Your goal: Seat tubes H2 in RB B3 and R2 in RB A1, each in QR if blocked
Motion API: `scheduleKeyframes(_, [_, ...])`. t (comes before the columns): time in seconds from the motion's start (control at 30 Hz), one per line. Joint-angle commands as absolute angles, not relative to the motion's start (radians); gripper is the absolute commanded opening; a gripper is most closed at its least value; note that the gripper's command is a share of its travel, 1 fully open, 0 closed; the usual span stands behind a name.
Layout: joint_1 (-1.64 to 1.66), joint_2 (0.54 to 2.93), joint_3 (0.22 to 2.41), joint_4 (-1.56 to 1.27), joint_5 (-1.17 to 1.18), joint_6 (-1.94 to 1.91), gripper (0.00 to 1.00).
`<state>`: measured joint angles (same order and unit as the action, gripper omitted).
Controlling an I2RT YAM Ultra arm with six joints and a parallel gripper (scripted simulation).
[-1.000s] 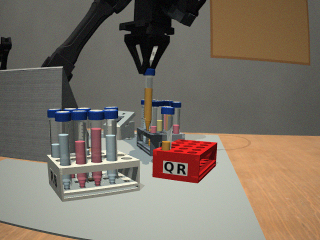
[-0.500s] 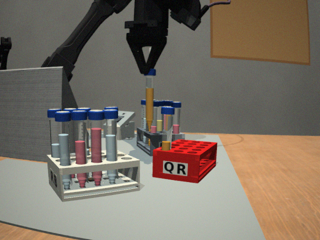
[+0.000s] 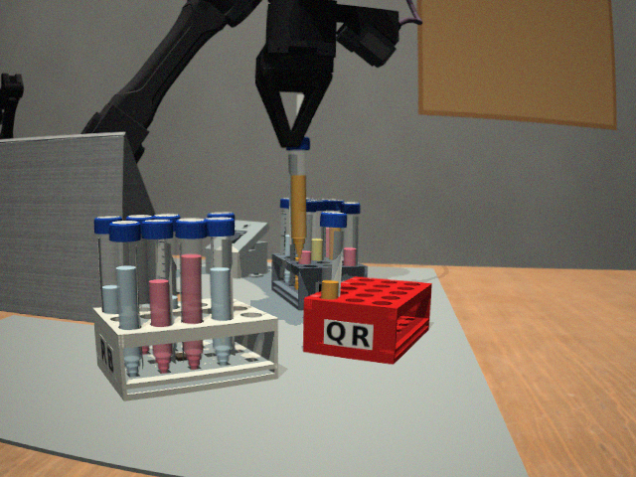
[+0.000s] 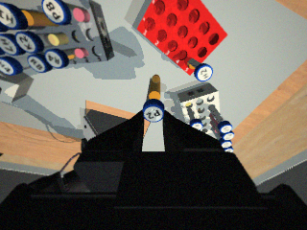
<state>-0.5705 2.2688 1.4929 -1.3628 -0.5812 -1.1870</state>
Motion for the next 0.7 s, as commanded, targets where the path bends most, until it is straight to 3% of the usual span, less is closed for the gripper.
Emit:
scheduleKeyframes(0.0, [-0.586, 2.248, 1.508, -1.353, -0.576, -1.358, 0.00])
scheduleKeyframes(0.67, [-0.586, 2.248, 1.507, -1.356, -0.577, -1.957, 0.00])
